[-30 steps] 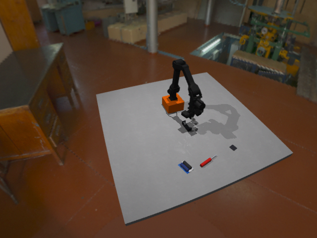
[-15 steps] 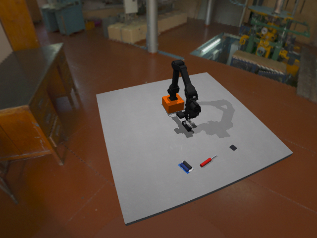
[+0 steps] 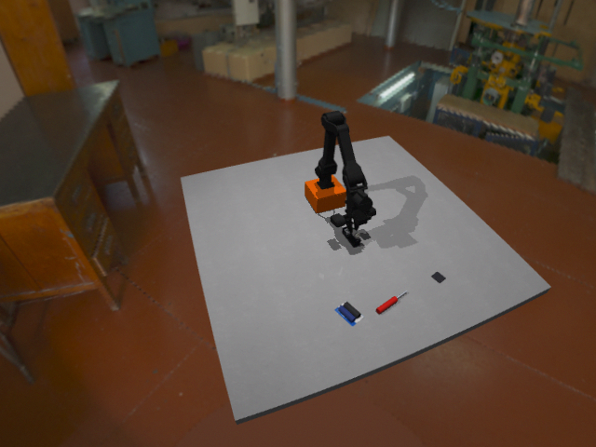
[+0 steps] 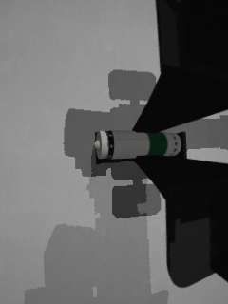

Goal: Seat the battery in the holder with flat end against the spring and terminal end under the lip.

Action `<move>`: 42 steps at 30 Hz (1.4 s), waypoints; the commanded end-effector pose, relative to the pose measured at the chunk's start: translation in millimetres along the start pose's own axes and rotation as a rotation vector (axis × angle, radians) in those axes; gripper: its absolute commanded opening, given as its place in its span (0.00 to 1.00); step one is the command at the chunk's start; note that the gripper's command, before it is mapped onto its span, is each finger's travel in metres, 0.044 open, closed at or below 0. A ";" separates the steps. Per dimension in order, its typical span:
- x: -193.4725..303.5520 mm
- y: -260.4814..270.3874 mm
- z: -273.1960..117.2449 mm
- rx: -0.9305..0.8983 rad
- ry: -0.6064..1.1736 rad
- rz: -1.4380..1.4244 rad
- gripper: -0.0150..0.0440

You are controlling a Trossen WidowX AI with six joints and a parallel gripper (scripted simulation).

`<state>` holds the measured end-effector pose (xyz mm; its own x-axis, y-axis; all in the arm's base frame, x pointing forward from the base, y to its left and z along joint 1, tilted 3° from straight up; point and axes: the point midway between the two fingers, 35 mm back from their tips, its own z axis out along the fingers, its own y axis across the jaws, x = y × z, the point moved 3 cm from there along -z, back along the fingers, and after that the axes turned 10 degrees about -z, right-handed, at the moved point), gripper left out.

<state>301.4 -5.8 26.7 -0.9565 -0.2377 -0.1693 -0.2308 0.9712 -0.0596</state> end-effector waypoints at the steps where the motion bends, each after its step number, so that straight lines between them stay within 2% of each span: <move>1: 3.4 1.1 6.0 0.008 -0.060 -0.005 0.37; 42: 20.7 4.3 23.8 0.052 -0.281 -0.005 0.37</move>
<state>287.3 -7.2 0.0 -0.8796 -0.2409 -0.4103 -0.2156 0.9705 -0.1076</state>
